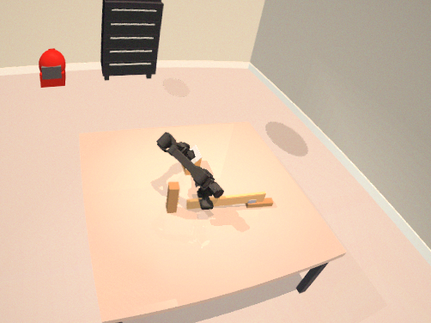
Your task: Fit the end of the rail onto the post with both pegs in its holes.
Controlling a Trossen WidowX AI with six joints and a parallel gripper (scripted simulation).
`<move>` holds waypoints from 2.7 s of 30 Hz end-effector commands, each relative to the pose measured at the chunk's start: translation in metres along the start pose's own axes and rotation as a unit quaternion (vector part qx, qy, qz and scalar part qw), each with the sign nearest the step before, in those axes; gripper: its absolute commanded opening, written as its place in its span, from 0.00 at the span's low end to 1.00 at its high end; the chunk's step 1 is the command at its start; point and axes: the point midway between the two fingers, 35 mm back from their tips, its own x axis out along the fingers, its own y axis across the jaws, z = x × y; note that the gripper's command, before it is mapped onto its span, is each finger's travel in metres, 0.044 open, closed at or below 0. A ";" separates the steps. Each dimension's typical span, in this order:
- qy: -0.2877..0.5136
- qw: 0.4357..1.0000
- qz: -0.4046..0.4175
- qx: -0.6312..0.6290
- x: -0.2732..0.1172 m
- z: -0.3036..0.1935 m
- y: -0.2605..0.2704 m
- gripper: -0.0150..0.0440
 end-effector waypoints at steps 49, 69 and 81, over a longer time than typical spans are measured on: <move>-0.004 1.000 -0.005 -0.002 -0.030 0.002 -0.003 0.25; -0.004 1.000 -0.005 -0.002 -0.025 0.002 -0.003 0.25; -0.004 1.000 -0.005 -0.002 -0.027 0.002 -0.002 0.25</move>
